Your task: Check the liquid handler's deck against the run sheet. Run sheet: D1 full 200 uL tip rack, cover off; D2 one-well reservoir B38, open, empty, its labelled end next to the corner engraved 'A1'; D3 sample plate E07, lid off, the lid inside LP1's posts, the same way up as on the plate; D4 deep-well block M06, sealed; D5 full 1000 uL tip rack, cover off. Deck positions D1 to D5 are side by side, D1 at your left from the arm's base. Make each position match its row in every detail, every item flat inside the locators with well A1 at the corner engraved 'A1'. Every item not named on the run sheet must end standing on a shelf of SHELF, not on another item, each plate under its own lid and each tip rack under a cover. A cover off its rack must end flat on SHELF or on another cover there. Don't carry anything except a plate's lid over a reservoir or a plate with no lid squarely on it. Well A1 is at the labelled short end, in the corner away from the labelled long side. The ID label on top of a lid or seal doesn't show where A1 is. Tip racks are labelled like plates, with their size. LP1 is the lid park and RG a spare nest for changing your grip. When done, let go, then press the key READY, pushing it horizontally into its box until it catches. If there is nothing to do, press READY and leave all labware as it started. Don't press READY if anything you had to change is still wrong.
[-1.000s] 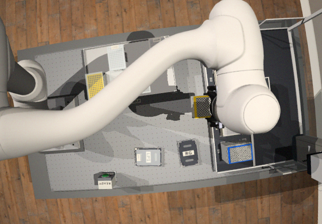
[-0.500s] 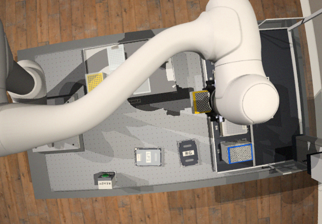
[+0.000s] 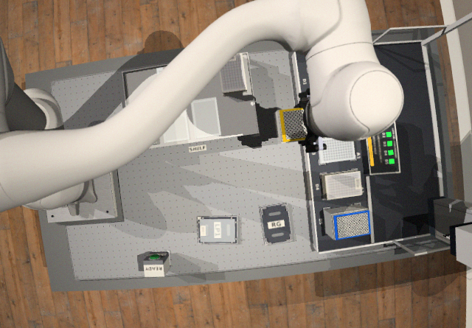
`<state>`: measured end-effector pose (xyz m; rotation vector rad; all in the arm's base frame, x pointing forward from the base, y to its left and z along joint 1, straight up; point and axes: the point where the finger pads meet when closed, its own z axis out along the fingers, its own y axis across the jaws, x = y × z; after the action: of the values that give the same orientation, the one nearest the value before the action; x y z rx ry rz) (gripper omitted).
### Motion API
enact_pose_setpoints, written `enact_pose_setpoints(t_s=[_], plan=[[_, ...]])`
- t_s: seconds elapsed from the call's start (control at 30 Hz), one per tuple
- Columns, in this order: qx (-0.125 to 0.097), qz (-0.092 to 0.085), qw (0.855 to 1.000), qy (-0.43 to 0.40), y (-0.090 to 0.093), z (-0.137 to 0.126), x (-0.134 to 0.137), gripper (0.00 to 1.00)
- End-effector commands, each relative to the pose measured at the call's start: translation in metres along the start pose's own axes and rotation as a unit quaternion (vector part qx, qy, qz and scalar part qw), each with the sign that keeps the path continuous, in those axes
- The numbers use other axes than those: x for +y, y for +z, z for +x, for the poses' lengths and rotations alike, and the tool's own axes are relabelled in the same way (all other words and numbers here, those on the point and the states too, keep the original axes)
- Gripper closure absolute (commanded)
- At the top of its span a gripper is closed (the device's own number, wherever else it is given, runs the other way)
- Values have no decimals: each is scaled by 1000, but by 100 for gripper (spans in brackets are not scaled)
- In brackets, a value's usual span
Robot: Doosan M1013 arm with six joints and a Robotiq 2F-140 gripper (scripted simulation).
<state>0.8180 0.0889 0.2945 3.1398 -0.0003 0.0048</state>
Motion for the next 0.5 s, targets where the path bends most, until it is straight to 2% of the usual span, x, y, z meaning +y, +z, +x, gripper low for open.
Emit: enact_pose_setpoints(t_s=[0.0, 0.47], plan=[[1, 0, 1000, 0, -1, 0, -5, 90], [1, 0, 1000, 0, -1, 1, -70, 90]])
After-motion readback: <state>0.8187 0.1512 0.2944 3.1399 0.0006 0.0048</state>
